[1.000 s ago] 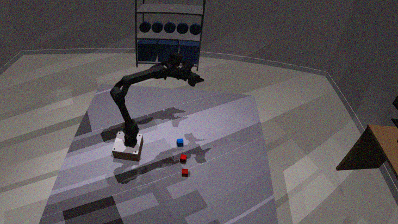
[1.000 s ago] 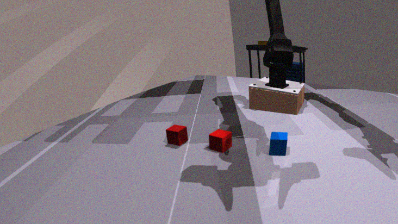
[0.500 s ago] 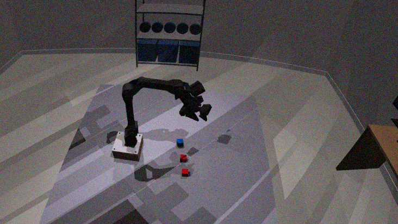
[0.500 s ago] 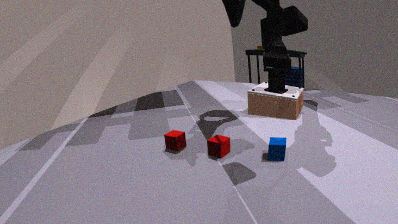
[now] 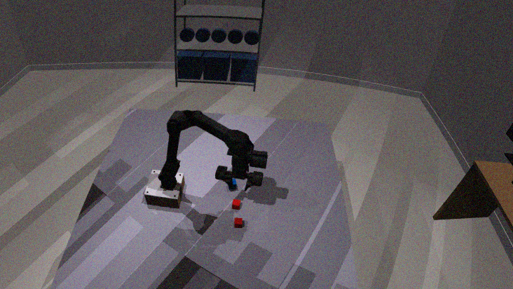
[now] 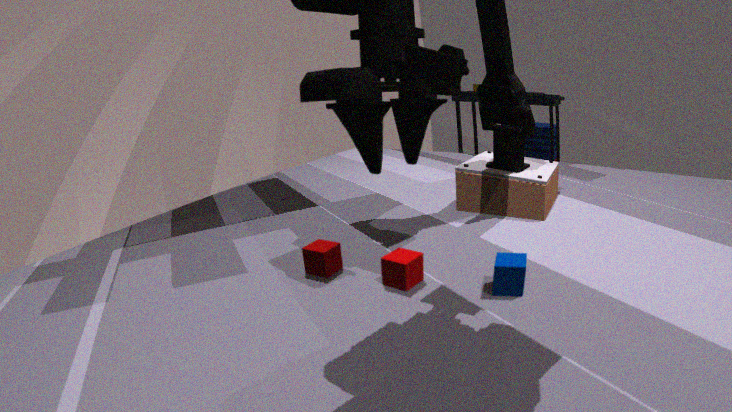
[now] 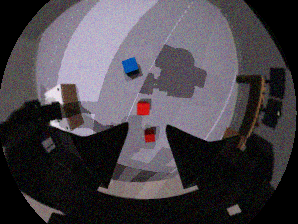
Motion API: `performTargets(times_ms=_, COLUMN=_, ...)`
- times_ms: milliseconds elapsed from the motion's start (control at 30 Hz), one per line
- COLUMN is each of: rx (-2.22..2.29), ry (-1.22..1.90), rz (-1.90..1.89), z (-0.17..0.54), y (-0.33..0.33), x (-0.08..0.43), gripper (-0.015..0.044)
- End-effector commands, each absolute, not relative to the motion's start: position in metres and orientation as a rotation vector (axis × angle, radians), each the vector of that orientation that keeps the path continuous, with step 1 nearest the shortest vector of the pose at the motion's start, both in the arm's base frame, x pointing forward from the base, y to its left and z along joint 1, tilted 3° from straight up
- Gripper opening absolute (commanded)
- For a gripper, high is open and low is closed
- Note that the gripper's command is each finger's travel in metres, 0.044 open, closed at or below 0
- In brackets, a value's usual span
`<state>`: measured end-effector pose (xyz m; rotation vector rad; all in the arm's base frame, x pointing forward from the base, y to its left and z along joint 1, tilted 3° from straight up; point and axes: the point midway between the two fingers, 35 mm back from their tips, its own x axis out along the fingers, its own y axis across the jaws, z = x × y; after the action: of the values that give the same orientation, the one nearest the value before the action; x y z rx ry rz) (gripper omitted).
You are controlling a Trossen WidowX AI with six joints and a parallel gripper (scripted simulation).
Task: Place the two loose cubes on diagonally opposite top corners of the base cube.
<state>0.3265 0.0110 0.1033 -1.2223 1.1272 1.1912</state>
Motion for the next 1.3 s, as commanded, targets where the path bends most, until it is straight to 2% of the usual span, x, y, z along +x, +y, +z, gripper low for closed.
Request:
performTargets(times_ms=0, rx=-1.22, ry=1.126, rz=1.245, z=0.099, y=0.009, x=0.321, gripper=0.0265)
performTargets(times_ms=133, rx=-1.22, ry=1.126, rz=1.245, z=0.092, y=0.009, x=0.322, gripper=0.0265)
performTargets(times_ms=333, rx=-1.22, ry=1.126, rz=1.245, z=0.039, y=0.012, x=0.323, gripper=0.0265)
performTargets(times_ms=1267, rx=-1.219, ry=1.126, rz=1.246, z=-0.003, y=0.014, x=0.324, gripper=0.0265)
